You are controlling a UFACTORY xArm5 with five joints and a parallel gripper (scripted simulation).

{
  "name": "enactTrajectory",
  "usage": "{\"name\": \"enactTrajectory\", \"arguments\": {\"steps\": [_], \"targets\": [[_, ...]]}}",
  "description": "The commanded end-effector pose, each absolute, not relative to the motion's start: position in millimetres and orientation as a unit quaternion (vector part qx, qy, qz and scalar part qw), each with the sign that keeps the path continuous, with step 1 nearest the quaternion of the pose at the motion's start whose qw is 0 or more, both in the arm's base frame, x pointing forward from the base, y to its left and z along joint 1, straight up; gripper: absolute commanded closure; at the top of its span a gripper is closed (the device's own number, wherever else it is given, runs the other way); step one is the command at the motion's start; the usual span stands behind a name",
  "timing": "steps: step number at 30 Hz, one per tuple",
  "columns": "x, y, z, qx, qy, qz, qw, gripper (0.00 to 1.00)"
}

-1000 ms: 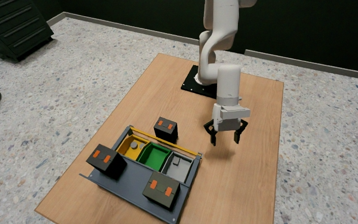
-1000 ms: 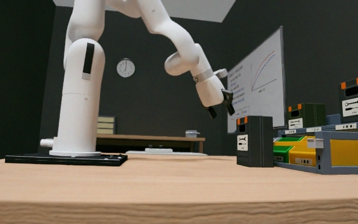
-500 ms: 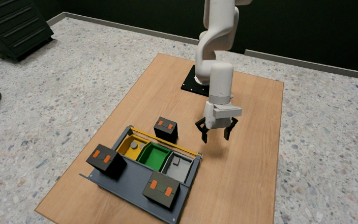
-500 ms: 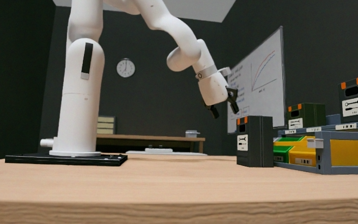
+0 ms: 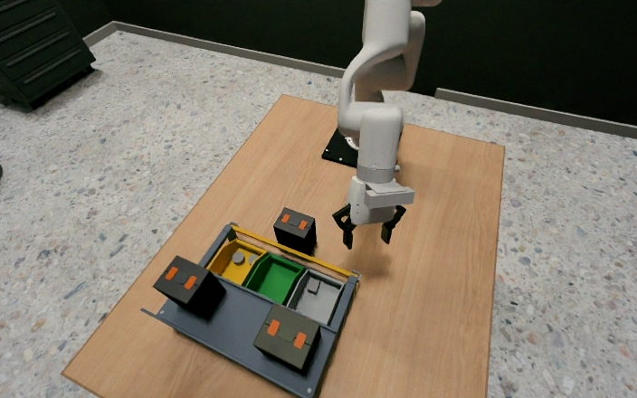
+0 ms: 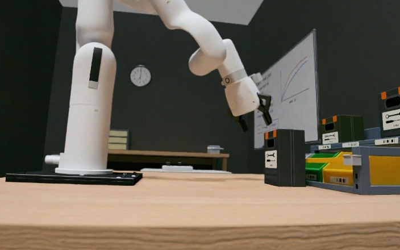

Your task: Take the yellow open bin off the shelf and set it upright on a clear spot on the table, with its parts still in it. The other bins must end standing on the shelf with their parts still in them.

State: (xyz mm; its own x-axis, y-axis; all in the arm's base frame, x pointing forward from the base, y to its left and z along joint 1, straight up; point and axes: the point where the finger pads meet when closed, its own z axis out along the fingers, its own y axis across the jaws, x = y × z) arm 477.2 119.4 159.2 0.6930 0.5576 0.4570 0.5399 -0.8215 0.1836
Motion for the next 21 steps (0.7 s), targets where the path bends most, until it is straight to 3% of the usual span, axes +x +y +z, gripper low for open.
{"name": "enactTrajectory", "arguments": {"steps": [1,14,15,21], "targets": [[477.6,107.3,160.0,0.907,0.324,0.256,-0.076,0.0],[475.8,76.7,157.9,0.907,0.324,0.256,-0.076,0.0],[475.5,71.6,157.5,0.911,0.32,0.255,-0.057,0.0],[474.7,56.3,156.5,0.911,0.32,0.255,-0.057,0.0]]}}
